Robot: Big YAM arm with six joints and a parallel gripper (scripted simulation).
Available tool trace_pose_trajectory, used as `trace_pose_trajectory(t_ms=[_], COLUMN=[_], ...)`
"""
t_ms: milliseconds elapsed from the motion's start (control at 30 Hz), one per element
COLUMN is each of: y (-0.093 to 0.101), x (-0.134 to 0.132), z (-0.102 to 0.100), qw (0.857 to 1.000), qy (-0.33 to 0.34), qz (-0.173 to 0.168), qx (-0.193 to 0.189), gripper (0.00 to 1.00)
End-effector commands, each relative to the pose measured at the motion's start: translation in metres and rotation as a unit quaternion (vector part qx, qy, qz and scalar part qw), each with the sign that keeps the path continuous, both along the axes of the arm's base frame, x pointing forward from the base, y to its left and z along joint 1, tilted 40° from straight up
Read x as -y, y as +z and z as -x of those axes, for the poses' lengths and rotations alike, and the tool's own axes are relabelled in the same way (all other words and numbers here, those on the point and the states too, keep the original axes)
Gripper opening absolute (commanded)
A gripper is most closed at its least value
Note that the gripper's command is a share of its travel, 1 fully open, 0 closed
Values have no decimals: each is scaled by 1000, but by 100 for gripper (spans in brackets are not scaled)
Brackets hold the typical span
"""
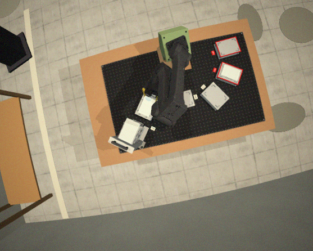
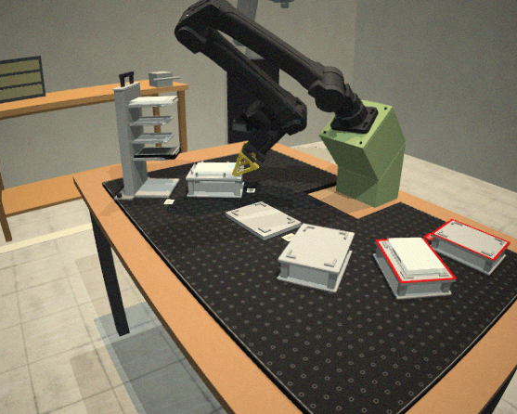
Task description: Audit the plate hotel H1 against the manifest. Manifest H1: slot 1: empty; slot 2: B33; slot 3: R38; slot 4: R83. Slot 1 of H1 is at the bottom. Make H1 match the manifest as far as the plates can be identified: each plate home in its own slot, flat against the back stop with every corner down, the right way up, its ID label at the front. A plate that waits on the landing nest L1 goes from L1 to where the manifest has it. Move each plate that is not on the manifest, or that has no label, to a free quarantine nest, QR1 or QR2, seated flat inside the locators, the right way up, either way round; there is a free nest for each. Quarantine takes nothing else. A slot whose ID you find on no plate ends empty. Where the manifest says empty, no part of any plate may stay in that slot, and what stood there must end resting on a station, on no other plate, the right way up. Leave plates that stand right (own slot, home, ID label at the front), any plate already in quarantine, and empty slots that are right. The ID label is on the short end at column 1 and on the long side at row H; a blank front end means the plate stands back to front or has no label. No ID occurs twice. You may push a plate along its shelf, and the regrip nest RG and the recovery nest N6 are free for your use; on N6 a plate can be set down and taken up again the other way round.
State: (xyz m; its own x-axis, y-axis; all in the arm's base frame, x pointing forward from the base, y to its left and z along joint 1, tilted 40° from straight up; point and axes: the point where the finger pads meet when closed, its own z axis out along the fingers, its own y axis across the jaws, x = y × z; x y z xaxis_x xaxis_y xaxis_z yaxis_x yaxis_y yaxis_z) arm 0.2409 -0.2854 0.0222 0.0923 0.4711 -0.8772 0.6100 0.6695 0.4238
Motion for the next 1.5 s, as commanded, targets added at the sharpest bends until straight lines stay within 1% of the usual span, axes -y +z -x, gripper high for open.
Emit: trace_pose_trajectory(t_ms=[0,267,433,467,533,567,700,833,967,1000,1067,1467], y=[-9,-7,-4,-1,10,12,13,20,19,22,22,34], x=[1,1,6,8,10,10,-2,-1,-2,3,-2,-3], z=[-6,-5,2,3,4,4,12,15,17,15,19,28], qw=[1000,1000,1000,1000,1000,1000,1000,1000,1000,1000,1000,1000], qy=[4,5,-4,-6,-7,-7,-6,-6,-6,-6,-6,-6], qz=[-7,-3,1,5,20,21,13,21,16,22,16,18], qx=[-4,-3,-2,-1,6,6,2,6,4,7,4,5], gripper=[86,86,86,86,86,86,86,86,86,86,86,86])
